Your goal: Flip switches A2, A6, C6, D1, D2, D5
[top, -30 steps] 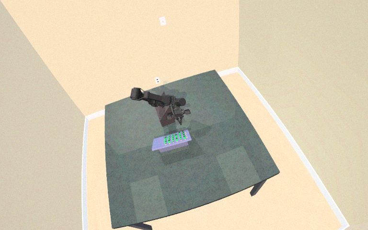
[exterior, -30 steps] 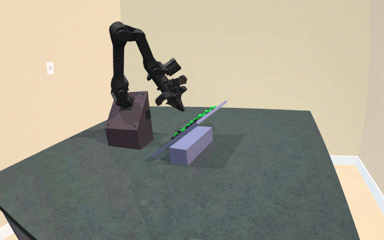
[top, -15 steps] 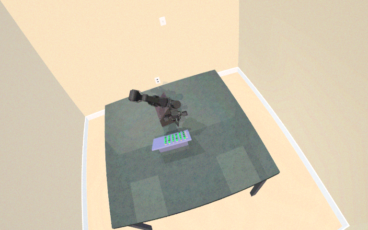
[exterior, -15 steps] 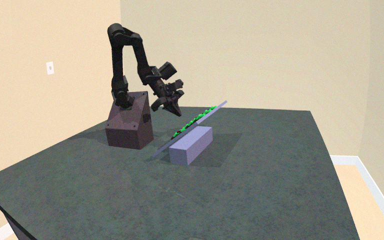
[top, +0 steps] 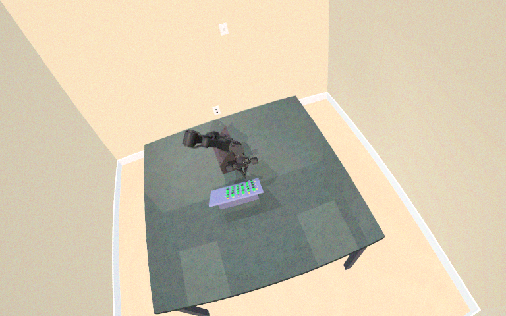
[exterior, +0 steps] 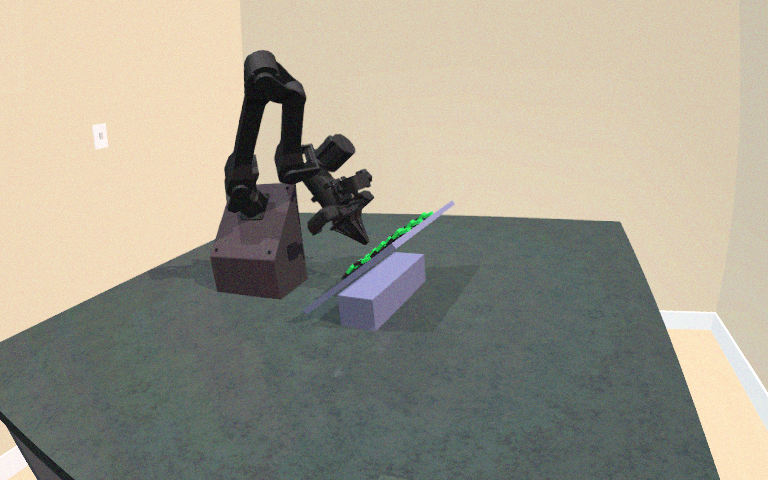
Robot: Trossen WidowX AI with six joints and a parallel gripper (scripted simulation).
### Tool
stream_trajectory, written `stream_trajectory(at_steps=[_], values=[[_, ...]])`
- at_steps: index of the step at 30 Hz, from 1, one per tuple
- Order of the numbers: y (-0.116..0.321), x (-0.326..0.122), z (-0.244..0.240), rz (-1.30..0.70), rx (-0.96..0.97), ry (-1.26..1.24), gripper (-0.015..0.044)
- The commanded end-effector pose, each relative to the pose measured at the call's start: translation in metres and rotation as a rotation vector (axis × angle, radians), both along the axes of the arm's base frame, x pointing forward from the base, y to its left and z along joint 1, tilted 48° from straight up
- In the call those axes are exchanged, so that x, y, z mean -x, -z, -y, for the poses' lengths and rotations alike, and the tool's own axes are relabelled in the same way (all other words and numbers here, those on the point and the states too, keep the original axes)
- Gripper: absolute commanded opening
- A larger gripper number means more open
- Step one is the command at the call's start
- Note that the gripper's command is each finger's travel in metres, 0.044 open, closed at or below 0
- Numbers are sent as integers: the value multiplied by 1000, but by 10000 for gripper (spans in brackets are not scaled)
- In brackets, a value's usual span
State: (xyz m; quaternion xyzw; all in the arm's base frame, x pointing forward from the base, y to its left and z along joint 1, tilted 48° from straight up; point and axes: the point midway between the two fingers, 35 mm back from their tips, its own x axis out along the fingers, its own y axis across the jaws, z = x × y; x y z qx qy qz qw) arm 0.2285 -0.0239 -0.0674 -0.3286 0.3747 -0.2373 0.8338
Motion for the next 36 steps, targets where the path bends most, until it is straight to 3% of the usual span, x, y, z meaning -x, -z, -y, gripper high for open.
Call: stream_trajectory(at_steps=[1, 36], values=[[2, 0, 5, -10, 8, -3, 0], [10, -8, 14, -12, 7, -3, 0]])
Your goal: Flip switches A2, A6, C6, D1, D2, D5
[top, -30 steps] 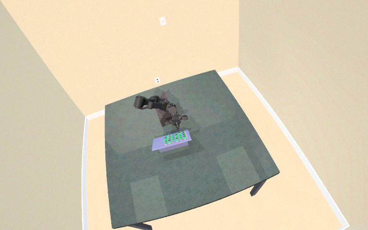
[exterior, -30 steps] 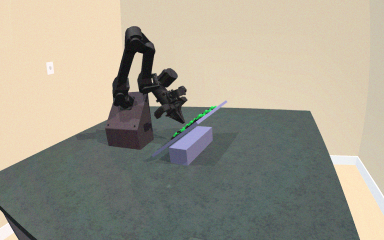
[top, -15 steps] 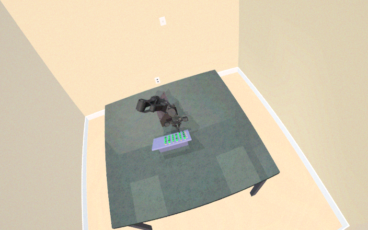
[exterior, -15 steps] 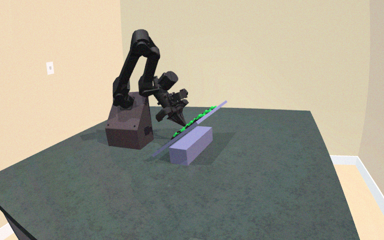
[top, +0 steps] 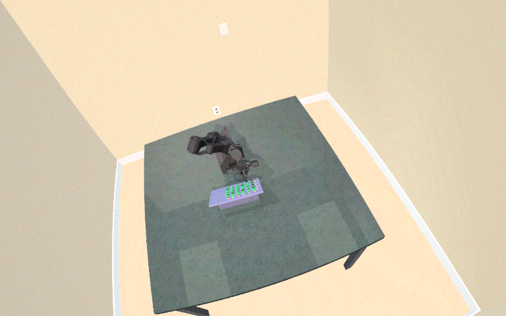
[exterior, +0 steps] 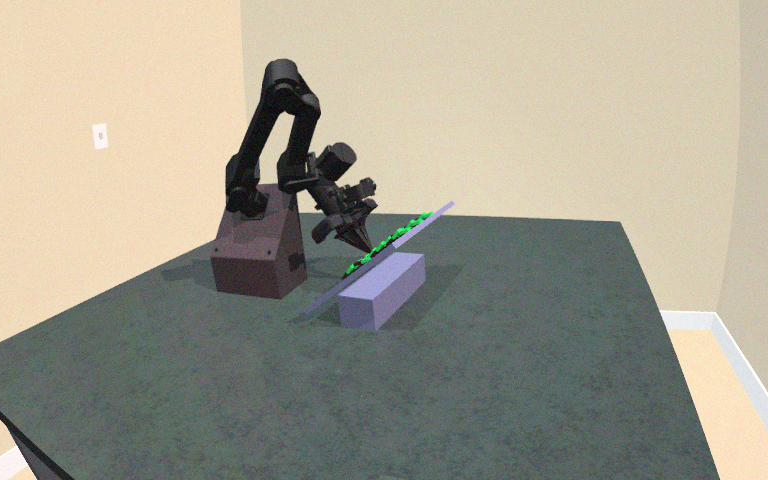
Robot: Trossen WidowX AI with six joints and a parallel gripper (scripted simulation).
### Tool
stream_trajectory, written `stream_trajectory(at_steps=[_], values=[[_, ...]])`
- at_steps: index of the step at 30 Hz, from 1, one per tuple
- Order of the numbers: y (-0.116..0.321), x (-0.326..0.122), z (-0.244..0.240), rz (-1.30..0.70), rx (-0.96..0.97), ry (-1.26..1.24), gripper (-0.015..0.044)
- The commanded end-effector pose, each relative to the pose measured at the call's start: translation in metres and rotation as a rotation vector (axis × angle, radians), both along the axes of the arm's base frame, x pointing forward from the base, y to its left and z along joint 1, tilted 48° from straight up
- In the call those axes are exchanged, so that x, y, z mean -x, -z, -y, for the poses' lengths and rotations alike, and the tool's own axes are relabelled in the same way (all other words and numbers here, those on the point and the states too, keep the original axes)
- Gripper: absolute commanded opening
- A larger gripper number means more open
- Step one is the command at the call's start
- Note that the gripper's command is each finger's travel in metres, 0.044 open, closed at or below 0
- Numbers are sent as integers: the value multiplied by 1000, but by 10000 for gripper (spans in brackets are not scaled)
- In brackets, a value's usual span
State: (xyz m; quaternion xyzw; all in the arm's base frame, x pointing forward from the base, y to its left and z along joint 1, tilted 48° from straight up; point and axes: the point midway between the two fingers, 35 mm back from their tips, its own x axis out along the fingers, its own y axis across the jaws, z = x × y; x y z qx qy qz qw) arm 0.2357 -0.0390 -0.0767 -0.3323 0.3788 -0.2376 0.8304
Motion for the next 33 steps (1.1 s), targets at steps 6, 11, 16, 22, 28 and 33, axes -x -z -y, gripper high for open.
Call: stream_trajectory(at_steps=[6, 11, 16, 22, 28, 33], values=[[1, -1, 0, -1, 0, -5, 0], [1, -2, 0, -1, 0, -5, 0], [1, -2, 1, -1, 0, -5, 0], [2, -3, 1, -1, 0, -5, 0], [2, -3, 2, -1, 0, -5, 0], [2, -3, 2, -1, 0, -5, 0]])
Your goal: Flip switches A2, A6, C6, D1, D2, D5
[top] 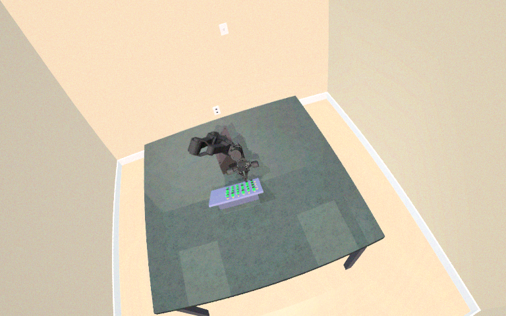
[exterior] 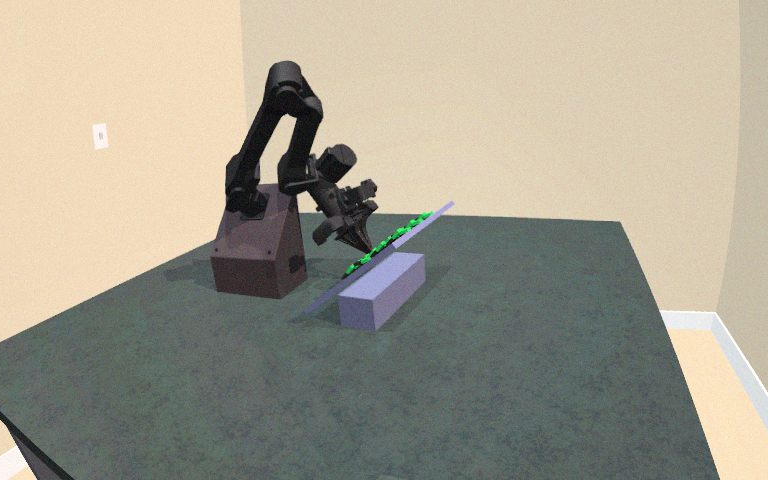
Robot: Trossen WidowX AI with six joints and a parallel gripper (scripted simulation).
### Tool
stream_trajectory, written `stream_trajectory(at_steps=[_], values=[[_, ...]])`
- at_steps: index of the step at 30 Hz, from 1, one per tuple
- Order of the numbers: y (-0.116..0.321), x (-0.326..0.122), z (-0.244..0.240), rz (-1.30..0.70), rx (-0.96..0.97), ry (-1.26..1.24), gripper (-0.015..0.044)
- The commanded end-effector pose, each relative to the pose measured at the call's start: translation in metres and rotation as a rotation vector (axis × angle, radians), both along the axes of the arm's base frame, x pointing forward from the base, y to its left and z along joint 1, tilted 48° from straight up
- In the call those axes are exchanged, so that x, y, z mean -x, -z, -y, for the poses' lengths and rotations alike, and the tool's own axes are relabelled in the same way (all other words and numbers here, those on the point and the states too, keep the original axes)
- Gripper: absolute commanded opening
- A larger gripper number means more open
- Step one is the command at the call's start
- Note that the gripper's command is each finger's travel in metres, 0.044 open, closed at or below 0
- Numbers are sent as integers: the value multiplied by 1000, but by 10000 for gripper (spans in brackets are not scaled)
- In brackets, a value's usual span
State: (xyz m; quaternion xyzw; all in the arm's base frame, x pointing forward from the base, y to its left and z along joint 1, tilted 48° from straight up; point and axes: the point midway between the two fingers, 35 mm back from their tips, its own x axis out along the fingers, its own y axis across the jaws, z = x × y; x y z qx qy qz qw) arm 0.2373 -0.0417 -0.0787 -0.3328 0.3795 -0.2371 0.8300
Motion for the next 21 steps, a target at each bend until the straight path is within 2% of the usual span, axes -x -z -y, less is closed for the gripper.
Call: stream_trajectory(at_steps=[1, 14, 21], values=[[0, -2, 0, 1, 0, -4, 0], [1, -1, 0, 0, -2, 1, 0], [-8, 17, -30, -28, -29, 16, 0]])
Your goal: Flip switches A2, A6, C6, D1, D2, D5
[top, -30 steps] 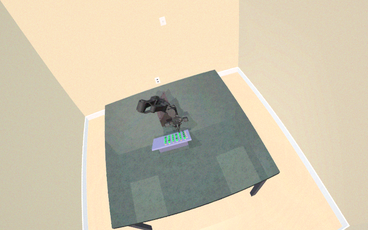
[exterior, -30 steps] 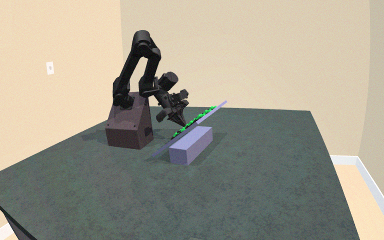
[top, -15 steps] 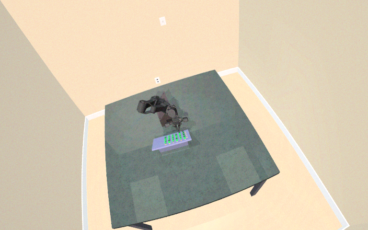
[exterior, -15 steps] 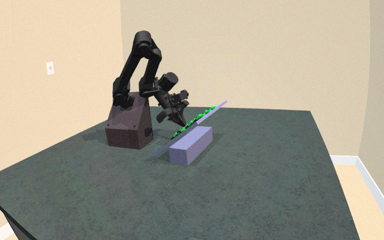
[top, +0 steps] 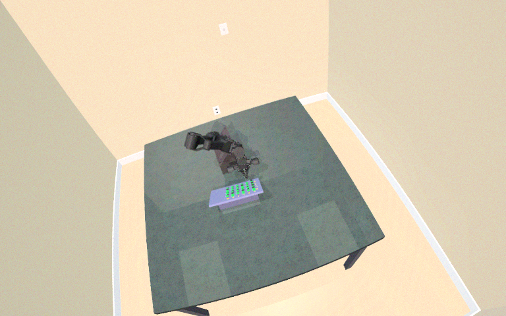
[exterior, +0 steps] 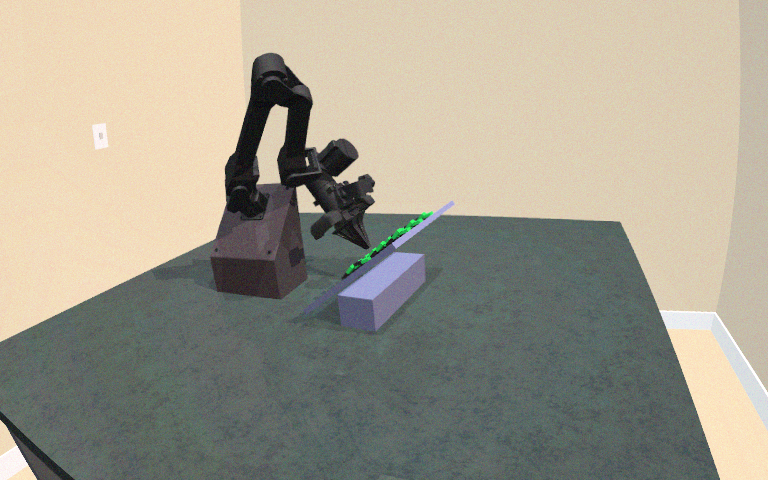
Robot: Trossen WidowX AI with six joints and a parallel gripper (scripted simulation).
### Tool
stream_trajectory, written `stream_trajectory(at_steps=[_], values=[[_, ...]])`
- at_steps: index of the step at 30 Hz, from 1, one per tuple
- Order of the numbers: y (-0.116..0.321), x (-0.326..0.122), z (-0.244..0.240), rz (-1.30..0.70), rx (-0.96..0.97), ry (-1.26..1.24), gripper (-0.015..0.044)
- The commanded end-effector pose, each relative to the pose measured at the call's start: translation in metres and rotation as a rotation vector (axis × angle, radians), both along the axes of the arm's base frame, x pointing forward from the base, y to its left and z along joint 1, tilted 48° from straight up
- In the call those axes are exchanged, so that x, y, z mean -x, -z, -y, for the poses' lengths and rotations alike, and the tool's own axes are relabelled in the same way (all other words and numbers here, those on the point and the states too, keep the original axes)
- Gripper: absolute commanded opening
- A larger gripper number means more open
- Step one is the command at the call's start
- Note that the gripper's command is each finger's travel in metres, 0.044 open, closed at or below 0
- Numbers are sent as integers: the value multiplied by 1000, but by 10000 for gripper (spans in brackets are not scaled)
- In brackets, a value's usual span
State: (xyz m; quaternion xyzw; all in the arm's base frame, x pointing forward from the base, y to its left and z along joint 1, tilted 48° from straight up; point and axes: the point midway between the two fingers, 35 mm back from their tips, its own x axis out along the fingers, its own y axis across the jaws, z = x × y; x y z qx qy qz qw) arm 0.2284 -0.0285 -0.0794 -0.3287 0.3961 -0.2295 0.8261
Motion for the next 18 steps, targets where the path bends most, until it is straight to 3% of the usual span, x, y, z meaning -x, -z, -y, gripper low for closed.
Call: stream_trajectory(at_steps=[1, 18], values=[[-13, 11, -20, 6, -9, 14, 0], [-39, 22, -27, 11, 4, 14, 0]])
